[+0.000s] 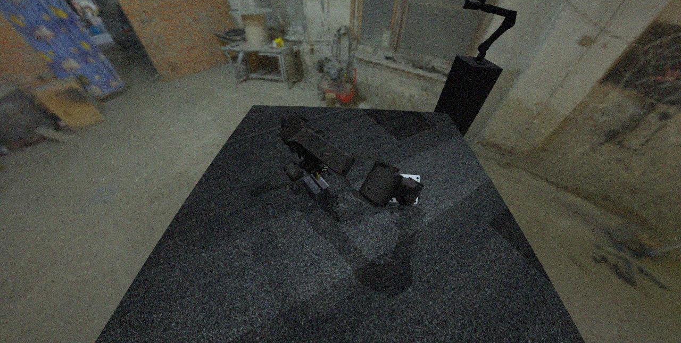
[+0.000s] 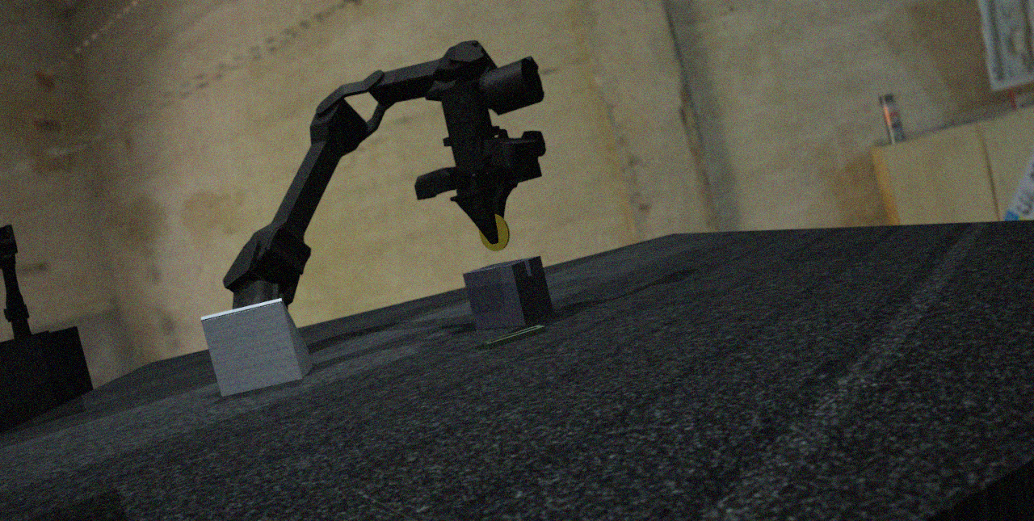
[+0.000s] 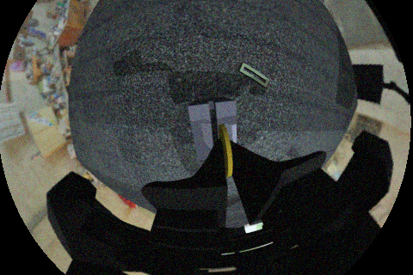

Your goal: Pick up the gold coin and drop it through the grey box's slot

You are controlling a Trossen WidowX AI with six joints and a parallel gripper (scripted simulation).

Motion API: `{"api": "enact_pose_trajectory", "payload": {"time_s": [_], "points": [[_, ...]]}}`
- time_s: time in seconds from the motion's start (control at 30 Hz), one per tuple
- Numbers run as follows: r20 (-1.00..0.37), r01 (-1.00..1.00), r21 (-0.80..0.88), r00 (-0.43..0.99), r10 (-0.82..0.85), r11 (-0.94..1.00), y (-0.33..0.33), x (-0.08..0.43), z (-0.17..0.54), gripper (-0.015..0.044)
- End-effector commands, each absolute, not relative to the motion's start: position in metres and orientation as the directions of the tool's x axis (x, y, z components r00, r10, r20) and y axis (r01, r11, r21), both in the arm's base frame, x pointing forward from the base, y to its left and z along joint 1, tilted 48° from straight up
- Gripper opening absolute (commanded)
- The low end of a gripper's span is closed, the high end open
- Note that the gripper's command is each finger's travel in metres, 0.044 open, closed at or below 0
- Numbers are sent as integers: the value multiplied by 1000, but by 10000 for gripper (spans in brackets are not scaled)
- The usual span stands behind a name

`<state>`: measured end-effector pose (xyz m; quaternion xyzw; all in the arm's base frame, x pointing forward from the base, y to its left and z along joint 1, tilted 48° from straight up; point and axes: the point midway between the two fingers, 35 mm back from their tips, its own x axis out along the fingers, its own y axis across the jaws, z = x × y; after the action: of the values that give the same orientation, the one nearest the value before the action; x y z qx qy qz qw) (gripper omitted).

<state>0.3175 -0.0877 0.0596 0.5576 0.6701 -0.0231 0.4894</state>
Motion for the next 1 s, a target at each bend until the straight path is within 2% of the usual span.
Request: {"api": "enact_pose_trajectory", "payload": {"time_s": [0.0, 0.97], "points": [[-682, 769, 515, 102, 724, 377, -88, 318, 60, 0], [-682, 773, 511, 98, 725, 377, -83, 318, 63, 0]]}}
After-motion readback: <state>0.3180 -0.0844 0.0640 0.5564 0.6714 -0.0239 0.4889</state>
